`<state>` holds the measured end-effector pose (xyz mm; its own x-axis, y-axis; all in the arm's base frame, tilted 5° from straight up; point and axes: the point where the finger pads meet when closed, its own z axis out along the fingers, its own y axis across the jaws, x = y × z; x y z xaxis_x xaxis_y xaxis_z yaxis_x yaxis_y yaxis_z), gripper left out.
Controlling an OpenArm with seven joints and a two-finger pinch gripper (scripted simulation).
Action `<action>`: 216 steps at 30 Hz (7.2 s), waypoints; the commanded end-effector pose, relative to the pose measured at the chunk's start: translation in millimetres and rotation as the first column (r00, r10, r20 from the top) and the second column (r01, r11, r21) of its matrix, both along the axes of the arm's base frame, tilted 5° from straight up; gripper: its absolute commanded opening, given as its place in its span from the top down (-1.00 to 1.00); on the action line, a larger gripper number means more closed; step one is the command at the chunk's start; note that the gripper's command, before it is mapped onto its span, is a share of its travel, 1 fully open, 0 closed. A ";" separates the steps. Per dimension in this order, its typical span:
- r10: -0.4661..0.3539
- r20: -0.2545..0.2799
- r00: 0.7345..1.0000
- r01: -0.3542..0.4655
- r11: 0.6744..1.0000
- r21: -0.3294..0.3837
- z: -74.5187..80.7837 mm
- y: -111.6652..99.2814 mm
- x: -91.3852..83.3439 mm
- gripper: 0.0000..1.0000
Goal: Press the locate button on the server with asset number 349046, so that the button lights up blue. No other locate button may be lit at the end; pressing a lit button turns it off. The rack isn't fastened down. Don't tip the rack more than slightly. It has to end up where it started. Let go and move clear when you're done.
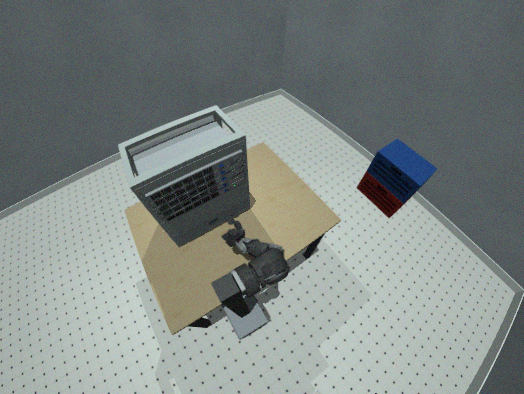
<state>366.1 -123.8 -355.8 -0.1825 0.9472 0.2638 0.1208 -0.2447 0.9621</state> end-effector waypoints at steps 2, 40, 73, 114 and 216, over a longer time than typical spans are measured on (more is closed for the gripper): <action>0.000 0.003 1.000 0.000 1.000 0.001 1.1 0.1 0.7 -1.00; -0.149 -0.102 0.984 0.164 0.973 0.161 0.0 -31.6 -1.6 -0.20; -0.293 -0.364 0.884 0.466 0.612 0.639 39.7 -122.1 -20.3 -0.20; -0.102 -0.242 0.965 0.262 0.308 0.915 161.5 -157.5 -39.1 -0.20; -0.095 -0.235 0.967 0.253 0.306 0.918 159.8 -154.7 39.3 -0.20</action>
<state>404.7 -280.2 -196.5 0.0611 0.0535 0.9967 0.0301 -0.9982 0.0518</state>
